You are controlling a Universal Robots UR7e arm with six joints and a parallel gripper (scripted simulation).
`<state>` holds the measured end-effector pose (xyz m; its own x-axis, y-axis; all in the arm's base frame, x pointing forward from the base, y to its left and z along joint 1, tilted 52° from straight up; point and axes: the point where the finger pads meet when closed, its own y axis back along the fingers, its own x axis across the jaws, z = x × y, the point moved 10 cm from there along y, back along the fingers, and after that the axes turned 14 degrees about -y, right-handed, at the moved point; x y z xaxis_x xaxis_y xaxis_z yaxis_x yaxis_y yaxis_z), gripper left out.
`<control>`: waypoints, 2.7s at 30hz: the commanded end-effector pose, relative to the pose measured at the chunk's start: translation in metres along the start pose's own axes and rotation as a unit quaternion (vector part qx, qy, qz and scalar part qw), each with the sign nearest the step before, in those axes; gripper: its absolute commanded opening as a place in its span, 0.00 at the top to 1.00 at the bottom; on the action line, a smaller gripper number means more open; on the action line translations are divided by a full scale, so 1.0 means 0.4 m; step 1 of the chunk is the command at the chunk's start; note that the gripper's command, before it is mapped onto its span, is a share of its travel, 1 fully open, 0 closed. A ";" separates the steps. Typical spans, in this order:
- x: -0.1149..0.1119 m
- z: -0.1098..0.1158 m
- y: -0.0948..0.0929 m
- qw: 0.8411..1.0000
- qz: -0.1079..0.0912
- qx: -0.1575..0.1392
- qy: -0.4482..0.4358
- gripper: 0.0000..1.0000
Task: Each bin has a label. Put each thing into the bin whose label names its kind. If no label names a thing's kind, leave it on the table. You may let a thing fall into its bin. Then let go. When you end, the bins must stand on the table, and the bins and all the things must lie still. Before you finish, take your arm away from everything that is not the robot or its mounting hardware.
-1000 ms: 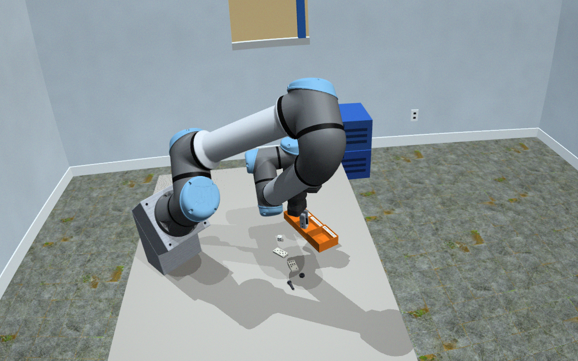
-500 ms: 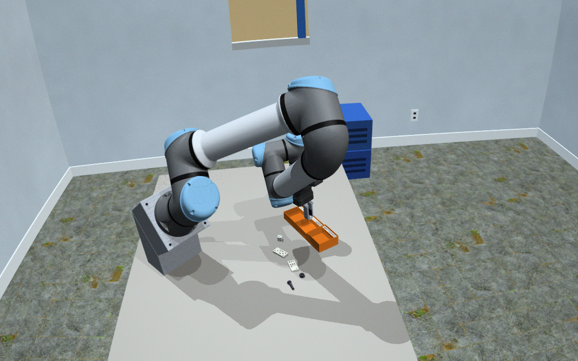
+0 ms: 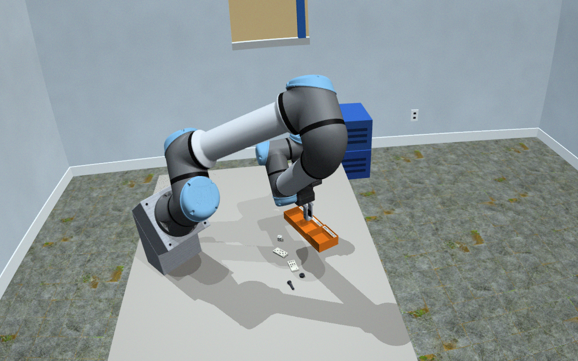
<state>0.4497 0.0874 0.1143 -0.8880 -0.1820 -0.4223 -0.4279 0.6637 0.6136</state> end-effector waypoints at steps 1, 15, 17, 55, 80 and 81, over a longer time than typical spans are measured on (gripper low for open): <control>0.004 -0.006 -0.001 1.000 0.004 0.001 -0.003 0.68; 0.007 -0.005 -0.009 1.000 0.005 0.001 -0.001 0.68; 0.006 -0.004 -0.019 1.000 0.004 0.001 -0.002 0.68; -0.002 -0.002 -0.112 1.000 0.003 0.001 -0.002 0.68; -0.002 -0.002 -0.092 1.000 0.002 0.001 -0.002 0.38; -0.001 -0.002 -0.089 1.000 0.002 0.001 -0.002 0.38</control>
<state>0.4676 0.0581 0.0880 -0.8914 -0.1739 -0.4185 -0.4194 0.6665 0.6164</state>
